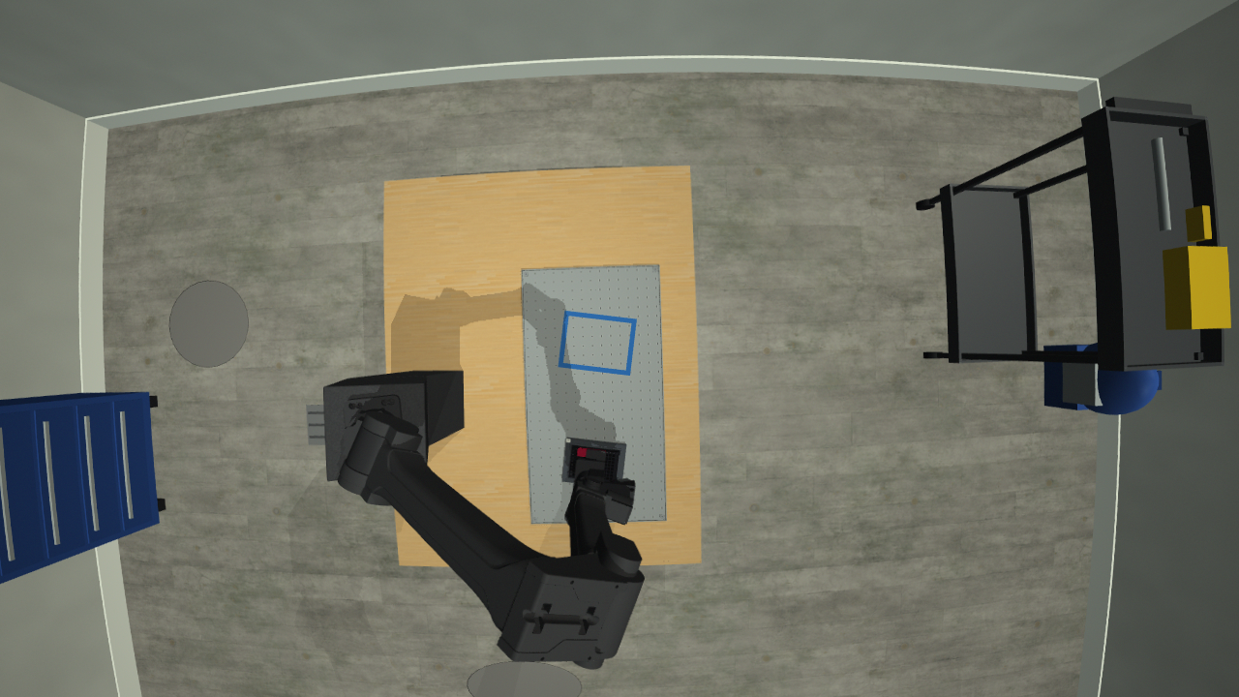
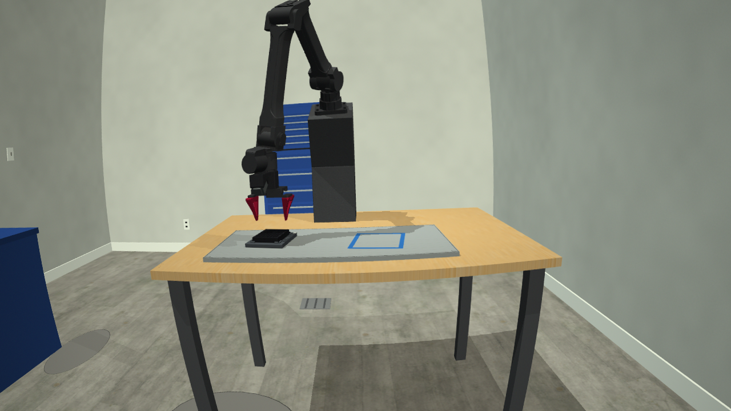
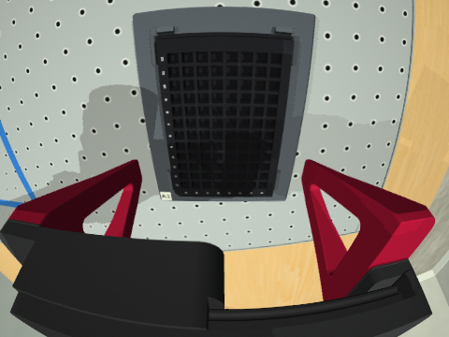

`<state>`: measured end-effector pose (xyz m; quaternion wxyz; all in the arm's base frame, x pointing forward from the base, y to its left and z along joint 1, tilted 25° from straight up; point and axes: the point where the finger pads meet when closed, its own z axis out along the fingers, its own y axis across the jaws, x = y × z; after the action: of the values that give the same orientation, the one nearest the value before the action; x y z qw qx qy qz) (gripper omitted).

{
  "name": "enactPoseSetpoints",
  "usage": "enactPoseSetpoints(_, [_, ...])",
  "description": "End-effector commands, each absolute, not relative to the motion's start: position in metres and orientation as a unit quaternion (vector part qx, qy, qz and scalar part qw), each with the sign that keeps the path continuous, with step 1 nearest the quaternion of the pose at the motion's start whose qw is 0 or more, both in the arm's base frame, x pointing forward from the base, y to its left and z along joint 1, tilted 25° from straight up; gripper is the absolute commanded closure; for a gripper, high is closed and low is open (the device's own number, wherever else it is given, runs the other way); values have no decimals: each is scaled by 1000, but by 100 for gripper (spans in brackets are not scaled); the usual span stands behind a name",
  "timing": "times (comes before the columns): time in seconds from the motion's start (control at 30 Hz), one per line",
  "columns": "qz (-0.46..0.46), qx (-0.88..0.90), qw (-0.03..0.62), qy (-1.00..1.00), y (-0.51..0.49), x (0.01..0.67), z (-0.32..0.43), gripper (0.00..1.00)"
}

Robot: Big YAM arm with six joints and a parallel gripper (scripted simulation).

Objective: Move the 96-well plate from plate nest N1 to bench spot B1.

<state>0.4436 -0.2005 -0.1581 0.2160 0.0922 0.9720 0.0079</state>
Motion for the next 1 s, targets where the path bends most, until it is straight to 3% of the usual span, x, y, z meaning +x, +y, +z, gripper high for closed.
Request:
enactPoseSetpoints(0.0, [4, 93, 226, 970, -202, 452, -156, 0])
enactPoseSetpoints(0.97, [4, 95, 226, 969, -204, 470, -197, 0])
